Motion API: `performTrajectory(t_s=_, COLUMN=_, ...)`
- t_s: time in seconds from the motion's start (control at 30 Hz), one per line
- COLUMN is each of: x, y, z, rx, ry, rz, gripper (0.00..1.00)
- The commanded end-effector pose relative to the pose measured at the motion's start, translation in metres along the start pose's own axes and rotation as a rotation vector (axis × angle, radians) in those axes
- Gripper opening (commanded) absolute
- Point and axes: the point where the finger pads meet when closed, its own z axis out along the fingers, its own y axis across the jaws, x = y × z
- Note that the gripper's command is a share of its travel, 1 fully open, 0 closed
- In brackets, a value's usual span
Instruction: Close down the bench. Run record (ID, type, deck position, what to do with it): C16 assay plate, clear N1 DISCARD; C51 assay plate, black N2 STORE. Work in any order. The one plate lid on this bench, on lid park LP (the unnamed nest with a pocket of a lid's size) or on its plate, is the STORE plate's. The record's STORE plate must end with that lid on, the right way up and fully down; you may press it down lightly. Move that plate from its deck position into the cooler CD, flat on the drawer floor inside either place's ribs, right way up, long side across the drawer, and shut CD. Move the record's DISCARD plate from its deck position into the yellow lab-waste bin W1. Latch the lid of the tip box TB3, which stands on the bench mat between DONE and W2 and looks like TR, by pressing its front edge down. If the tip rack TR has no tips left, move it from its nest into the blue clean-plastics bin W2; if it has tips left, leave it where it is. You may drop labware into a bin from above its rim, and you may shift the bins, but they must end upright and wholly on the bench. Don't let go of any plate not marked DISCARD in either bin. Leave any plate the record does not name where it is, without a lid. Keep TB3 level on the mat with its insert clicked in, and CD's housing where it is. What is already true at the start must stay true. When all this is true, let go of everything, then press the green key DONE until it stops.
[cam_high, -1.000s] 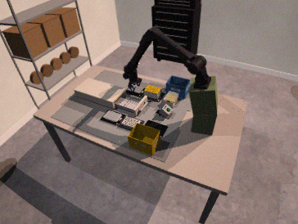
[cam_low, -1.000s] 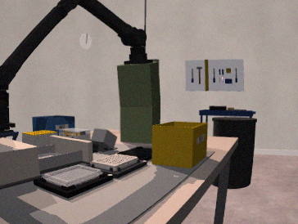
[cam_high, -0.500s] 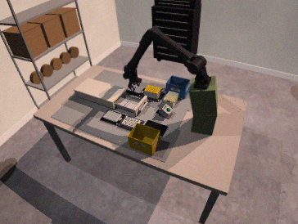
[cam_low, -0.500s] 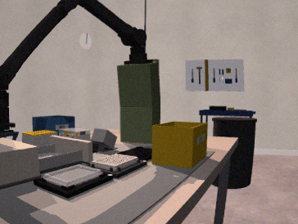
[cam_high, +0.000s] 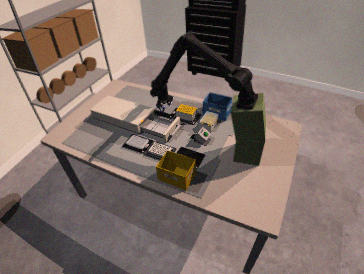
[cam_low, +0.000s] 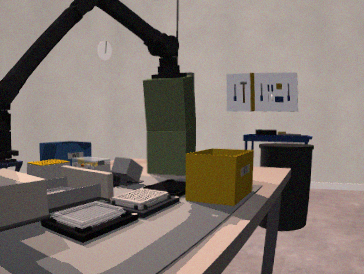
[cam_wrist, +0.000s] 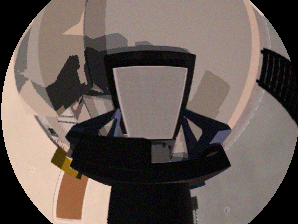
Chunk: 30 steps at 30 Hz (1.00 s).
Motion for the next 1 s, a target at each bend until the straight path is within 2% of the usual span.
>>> performTrajectory(t_s=0.0, x=-0.034, y=0.004, z=-0.016, rx=0.014, ry=-0.061, rz=-0.016, gripper=1.00)
performTrajectory(t_s=0.93, x=-0.034, y=0.004, z=-0.016, rx=0.014, ry=-0.061, rz=-0.016, gripper=1.00)
performTrajectory(t_s=0.97, x=-0.044, y=0.003, z=-0.034, rx=0.019, ry=-0.082, rz=-0.019, gripper=1.00)
